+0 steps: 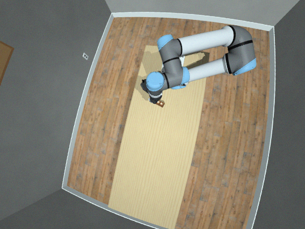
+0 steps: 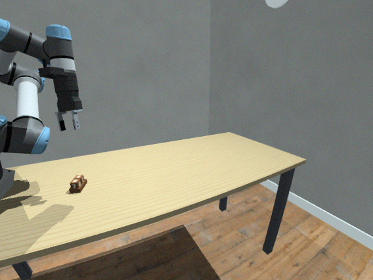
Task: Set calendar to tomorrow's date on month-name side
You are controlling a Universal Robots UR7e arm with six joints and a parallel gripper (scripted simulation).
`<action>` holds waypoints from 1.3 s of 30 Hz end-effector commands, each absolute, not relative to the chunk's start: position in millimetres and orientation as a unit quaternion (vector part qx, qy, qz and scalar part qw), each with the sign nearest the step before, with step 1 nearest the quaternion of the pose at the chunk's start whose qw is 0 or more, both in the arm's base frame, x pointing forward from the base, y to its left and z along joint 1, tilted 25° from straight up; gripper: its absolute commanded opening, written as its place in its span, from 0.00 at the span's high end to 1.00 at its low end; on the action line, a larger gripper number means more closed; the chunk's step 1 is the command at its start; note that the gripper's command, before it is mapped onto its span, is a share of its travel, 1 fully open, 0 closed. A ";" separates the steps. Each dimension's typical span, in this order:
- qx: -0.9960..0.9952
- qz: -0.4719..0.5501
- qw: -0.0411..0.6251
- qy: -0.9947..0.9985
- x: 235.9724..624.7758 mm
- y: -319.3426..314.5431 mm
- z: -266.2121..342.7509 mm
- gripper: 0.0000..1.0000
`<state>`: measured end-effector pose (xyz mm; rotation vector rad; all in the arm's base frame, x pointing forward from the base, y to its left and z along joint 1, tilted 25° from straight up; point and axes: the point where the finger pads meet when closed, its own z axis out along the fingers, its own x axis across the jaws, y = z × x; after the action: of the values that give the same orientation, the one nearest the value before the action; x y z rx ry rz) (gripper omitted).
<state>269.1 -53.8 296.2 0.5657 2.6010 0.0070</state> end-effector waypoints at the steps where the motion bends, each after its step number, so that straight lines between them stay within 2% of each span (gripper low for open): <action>1: 0.206 0.002 0.238 0.949 269.1 -53.9 296.6 0.00; 19: 0.204 0.003 0.237 0.950 269.7 -54.0 294.4 0.00; 28: 0.123 0.027 0.217 0.968 284.9 -48.5 206.9 0.00; 39: 0.117 0.029 0.215 0.969 285.6 -47.2 200.0 0.00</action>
<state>283.2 -46.3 202.7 0.3323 2.6848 0.0853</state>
